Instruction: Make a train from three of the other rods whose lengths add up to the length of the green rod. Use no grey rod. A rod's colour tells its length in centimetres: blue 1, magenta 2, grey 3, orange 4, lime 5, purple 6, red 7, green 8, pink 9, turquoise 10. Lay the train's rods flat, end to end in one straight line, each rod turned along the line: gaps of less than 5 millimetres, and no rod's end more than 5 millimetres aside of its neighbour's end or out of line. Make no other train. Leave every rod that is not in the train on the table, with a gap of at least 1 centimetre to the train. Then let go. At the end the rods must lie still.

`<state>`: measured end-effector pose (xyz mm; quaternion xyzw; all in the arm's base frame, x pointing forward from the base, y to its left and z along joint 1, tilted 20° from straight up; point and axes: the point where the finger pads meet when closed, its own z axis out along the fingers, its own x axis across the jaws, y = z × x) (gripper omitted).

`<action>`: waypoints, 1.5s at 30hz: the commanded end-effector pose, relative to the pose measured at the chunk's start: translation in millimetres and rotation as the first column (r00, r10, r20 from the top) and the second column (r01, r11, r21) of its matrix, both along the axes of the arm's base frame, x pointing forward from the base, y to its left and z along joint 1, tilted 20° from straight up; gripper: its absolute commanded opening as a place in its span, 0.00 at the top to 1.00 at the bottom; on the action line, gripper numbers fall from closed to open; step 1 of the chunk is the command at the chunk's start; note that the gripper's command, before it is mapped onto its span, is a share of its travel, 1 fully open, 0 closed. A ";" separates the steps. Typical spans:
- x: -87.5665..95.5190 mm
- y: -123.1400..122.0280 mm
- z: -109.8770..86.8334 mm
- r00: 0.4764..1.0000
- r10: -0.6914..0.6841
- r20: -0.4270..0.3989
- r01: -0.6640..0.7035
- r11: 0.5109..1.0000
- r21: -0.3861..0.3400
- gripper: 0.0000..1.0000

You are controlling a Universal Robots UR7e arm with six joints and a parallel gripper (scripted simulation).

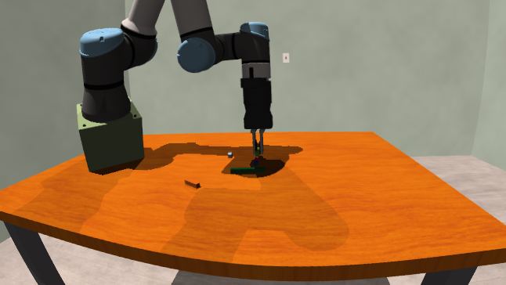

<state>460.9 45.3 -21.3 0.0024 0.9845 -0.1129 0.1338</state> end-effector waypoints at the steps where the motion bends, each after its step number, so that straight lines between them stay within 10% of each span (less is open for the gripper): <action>1: 0.3 0.1 0.5 1.000 0.000 0.001 0.000 1.000 0.000 0.76; 45: 3.4 -2.5 -10.7 1.000 0.000 0.001 0.000 1.000 0.000 0.76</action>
